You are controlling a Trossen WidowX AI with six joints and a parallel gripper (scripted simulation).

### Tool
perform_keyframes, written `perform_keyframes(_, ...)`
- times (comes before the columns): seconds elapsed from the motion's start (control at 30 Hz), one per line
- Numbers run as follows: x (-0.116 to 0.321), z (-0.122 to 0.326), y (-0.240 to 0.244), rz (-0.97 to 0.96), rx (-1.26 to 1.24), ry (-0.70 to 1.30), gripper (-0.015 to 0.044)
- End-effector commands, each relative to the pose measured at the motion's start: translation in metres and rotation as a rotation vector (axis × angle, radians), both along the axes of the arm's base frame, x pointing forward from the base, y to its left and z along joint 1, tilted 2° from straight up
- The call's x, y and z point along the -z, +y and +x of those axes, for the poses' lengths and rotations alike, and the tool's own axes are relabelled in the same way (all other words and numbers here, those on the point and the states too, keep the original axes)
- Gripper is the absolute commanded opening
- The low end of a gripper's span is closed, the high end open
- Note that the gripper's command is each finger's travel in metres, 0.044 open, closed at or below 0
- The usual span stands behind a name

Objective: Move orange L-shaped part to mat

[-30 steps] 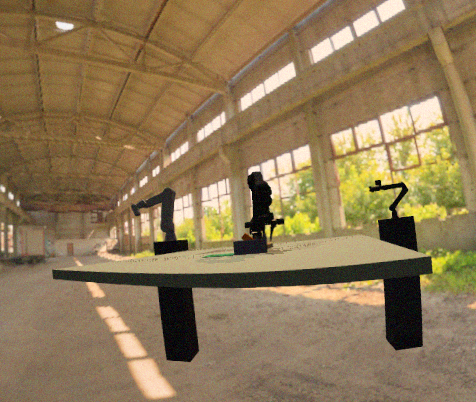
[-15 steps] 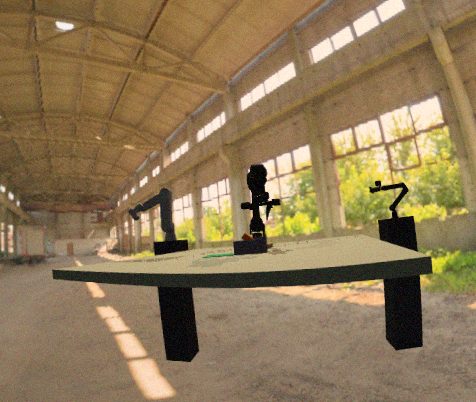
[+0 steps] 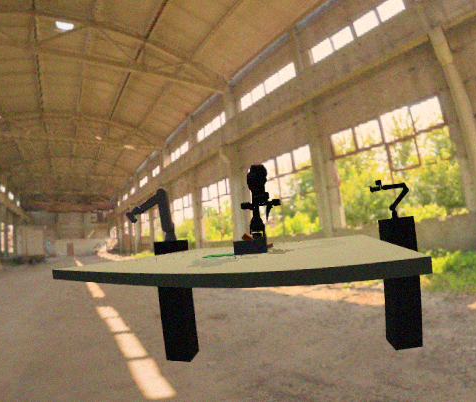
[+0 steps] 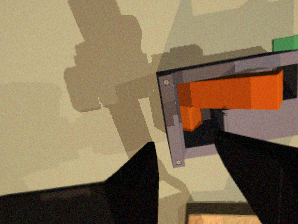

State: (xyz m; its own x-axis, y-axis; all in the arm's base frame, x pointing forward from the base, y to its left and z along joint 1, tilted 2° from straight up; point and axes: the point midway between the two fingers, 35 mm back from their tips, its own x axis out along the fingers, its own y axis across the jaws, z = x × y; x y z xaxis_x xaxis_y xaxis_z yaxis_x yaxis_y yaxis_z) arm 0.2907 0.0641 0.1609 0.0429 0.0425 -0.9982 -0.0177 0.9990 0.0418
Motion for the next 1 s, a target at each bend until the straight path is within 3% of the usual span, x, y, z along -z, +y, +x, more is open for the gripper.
perform_keyframes(0.0, 0.000, 0.000, 0.000, 0.000, 0.001, -0.002, 0.0180)
perform_keyframes(0.2, 0.000, 0.000, 0.000, 0.000, 0.001, -0.002, 0.0180)
perform_keyframes(0.27, 0.000, 0.001, -0.003, 0.002, 0.055, 0.001, 0.0233)
perform_keyframes(0.33, 0.000, 0.002, -0.009, 0.006, 0.179, 0.007, 0.0280)
perform_keyframes(0.73, -0.001, 0.011, -0.074, 0.046, 1.491, 0.063, 0.0280)
perform_keyframes(0.97, -0.001, 0.011, -0.078, 0.049, 1.566, 0.065, 0.0280)
